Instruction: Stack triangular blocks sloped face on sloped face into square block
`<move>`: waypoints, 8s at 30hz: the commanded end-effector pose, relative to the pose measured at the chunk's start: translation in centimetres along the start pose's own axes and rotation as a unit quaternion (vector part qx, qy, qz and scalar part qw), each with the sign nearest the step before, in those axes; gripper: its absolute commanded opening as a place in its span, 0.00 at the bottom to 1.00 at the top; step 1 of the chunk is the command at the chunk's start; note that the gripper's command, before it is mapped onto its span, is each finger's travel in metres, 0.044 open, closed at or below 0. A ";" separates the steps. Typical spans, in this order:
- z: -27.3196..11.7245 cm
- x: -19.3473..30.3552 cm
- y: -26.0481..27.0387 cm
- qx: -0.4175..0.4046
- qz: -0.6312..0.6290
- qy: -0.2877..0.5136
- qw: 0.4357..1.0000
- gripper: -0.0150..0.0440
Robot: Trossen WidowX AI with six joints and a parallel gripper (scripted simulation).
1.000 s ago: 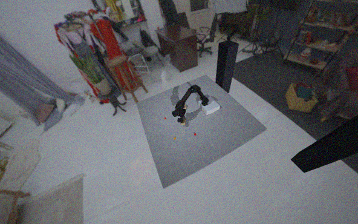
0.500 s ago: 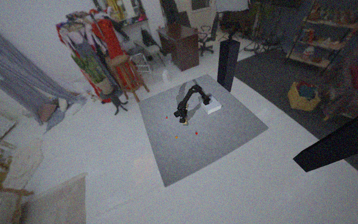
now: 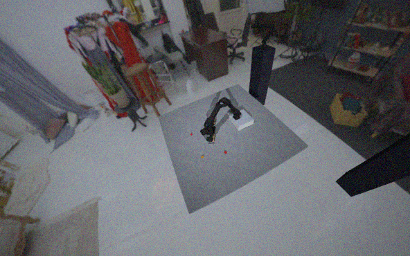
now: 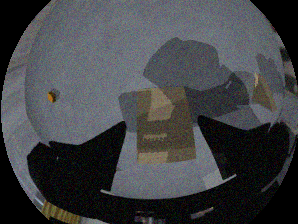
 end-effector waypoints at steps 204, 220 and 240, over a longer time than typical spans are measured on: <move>1.6 0.8 -0.5 -0.002 -0.932 0.004 0.363 1.00; -3.9 0.6 -0.3 -0.001 -0.932 0.000 0.364 1.00; -5.5 -2.6 -2.5 -0.079 -0.202 0.112 0.970 1.00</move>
Point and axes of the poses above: the point midway between the two fingers, 35 mm back from their tips, its own z axis out along the fingers, its own y axis across the jaws, x = y × z, the point moved 1 cm from there along -z, back along the fingers, and after that the axes turned 11 degrees about z, right-handed, at the moved point
